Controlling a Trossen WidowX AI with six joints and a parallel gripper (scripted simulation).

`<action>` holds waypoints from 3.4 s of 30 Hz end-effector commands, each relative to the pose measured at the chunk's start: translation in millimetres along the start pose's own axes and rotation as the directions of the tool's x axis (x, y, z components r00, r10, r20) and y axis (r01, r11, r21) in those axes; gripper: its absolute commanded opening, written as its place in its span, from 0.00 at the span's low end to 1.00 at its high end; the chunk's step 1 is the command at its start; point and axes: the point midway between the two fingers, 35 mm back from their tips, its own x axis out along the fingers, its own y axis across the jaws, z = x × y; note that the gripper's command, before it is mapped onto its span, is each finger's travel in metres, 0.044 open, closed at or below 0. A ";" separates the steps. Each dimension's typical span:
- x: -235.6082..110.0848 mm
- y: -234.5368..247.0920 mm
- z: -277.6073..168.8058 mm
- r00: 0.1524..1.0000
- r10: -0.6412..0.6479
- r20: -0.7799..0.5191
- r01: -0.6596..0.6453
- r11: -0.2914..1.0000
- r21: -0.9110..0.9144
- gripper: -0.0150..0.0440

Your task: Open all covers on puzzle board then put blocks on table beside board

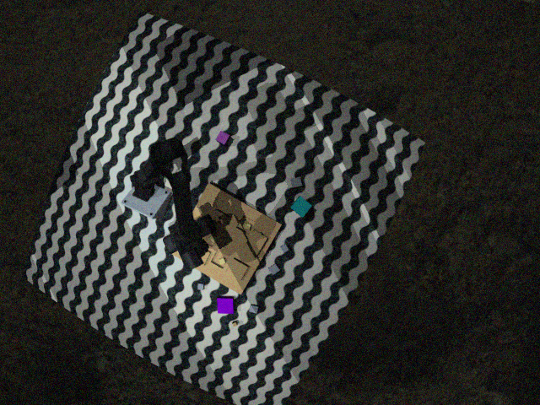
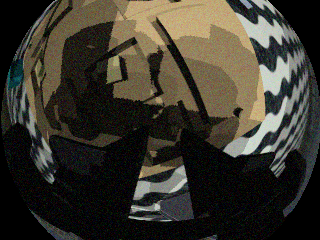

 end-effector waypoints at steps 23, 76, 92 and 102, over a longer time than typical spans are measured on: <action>-12.2 -0.1 0.8 1.000 0.000 -0.001 0.000 1.000 0.002 0.39; -95.7 15.9 1.3 1.000 -0.010 0.001 0.010 1.000 0.012 0.39; -100.0 68.1 -1.5 0.999 -0.026 0.019 0.026 1.000 0.018 0.39; -100.9 101.8 -9.0 0.999 -0.028 0.026 0.028 0.999 0.019 0.39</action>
